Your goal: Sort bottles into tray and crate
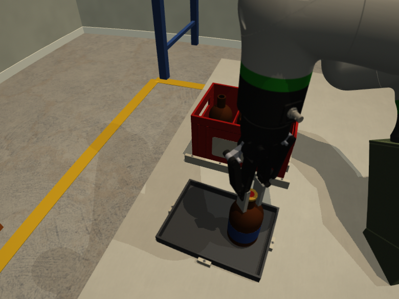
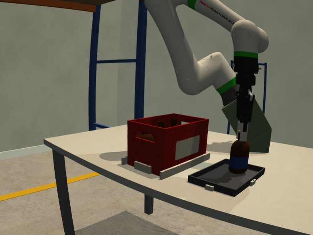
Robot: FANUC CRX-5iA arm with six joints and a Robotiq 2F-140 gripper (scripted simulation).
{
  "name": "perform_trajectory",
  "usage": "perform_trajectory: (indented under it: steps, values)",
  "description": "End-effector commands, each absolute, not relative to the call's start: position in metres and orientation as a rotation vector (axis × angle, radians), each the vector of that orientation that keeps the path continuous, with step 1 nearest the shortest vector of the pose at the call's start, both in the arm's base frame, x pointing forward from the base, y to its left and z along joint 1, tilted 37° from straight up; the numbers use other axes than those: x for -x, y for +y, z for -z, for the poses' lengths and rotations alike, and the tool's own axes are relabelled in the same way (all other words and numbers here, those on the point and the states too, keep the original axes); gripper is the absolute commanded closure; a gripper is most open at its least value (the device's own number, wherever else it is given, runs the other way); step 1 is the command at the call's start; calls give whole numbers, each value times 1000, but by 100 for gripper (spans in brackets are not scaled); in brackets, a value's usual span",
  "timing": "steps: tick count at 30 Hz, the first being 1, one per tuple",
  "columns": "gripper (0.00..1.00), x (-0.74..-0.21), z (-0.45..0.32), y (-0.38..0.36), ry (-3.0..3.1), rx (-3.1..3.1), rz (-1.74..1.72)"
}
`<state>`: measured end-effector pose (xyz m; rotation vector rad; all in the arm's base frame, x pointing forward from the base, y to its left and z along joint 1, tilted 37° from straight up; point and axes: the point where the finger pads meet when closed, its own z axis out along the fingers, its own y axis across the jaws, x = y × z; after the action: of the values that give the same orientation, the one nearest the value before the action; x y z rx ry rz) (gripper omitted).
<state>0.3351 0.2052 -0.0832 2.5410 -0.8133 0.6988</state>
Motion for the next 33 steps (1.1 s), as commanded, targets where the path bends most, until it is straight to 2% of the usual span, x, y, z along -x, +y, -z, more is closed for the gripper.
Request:
perform_trajectory:
  steps: [1, 15, 16, 33]
  values:
    - [100, -335, 84, 205, -813, -2541, -699]
    - [100, -338, 87, 202, -813, -2541, -699]
    - [0, -338, 87, 202, -813, -2541, -699]
    - [0, -338, 87, 202, -813, -2541, -699]
